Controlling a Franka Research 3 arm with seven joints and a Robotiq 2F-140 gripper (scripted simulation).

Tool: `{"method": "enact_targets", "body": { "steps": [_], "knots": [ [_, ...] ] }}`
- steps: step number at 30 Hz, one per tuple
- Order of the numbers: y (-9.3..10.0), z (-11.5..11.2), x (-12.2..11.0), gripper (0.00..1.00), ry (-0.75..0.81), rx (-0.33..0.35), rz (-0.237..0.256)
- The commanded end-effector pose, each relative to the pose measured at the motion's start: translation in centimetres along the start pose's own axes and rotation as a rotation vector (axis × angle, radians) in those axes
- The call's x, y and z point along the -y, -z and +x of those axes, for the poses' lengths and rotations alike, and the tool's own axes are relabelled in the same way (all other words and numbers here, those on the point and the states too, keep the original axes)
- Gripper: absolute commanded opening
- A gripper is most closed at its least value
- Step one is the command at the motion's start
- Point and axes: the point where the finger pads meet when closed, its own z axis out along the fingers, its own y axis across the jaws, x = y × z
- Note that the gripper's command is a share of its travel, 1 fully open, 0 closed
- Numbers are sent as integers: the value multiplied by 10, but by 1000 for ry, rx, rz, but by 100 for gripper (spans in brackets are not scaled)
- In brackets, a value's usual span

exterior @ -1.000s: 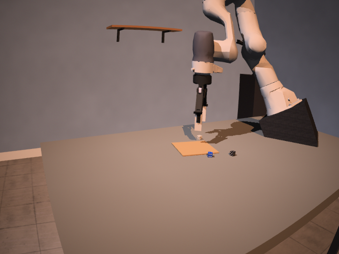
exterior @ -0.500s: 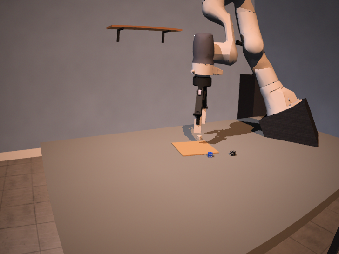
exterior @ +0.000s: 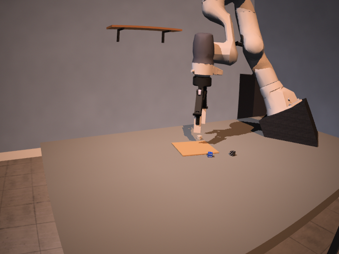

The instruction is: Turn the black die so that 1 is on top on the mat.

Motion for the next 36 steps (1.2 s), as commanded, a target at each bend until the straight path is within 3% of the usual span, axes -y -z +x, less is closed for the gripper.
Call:
{"method": "enact_targets", "body": {
  "steps": [1,36],
  "knots": [
    [0,-1,-2,100,-8,0,-4],
    [0,1,-6,100,-8,0,-4]
  ]
}}
